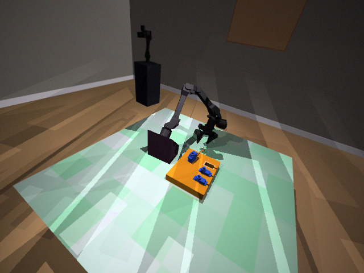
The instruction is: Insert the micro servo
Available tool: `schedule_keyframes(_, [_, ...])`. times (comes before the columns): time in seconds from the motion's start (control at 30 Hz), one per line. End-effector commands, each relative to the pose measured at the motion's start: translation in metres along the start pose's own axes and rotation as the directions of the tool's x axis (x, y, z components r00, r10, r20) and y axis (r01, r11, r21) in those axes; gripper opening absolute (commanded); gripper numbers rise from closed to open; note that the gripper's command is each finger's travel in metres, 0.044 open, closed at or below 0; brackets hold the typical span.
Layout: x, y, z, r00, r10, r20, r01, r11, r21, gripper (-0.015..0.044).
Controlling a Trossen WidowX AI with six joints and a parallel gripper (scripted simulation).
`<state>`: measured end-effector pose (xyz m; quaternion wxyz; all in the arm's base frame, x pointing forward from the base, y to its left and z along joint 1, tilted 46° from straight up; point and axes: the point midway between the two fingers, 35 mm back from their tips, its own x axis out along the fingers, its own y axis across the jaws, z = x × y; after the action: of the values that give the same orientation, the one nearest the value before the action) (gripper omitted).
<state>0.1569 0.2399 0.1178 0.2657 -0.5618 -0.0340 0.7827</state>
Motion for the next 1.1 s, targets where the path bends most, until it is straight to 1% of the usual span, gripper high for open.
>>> schedule_keyframes(0.0, [0.001,0.019,-0.022,1.000,0.003,0.021,-0.006,0.990,0.144,0.0440])
schedule_keyframes(0.3, [-0.004,0.057,-0.062,0.998,-0.036,0.055,0.010,0.905,0.424,0.0440])
schedule_keyframes(0.63, [-0.010,0.103,-0.091,0.988,-0.127,0.086,0.033,0.721,0.692,0.0440])
schedule_keyframes(0.97, [-0.016,0.146,-0.106,0.963,-0.257,0.086,0.046,0.468,0.883,0.0440])
schedule_keyframes(1.07, [-0.017,0.149,-0.107,0.960,-0.267,0.085,0.046,0.449,0.892,0.0440])
